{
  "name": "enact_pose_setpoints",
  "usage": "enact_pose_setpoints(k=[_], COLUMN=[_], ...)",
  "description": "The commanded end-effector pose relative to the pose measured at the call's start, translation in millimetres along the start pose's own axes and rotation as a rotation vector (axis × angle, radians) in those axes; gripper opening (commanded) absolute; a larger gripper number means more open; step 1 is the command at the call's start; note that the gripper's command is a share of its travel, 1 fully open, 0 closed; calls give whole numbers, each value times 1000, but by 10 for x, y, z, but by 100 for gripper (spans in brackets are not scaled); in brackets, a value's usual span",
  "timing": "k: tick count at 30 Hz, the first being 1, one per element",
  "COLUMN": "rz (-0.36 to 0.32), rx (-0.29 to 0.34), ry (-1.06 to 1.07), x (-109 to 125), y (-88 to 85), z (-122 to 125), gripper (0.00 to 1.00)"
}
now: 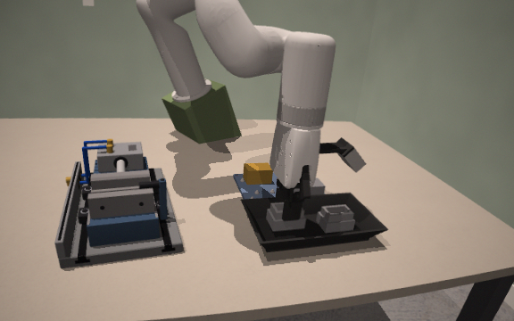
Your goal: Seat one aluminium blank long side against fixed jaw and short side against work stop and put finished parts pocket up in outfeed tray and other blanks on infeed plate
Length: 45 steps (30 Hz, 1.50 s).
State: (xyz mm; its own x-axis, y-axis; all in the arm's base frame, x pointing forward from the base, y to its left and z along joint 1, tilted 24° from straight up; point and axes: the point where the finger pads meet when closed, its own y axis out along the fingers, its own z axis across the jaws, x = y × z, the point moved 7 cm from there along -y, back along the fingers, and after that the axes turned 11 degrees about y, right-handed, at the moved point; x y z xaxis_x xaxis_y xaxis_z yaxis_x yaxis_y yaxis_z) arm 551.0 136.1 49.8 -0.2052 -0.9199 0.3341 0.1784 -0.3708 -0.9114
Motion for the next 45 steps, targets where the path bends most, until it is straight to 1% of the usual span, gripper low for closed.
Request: enact_pose_setpoints(k=[1, 25, 45], rz=[2, 2, 2], rx=[4, 4, 4], ry=[1, 1, 1], x=[-5, -6, -6], y=[-11, -3, 80], z=[14, 14, 16], gripper=[0, 0, 0])
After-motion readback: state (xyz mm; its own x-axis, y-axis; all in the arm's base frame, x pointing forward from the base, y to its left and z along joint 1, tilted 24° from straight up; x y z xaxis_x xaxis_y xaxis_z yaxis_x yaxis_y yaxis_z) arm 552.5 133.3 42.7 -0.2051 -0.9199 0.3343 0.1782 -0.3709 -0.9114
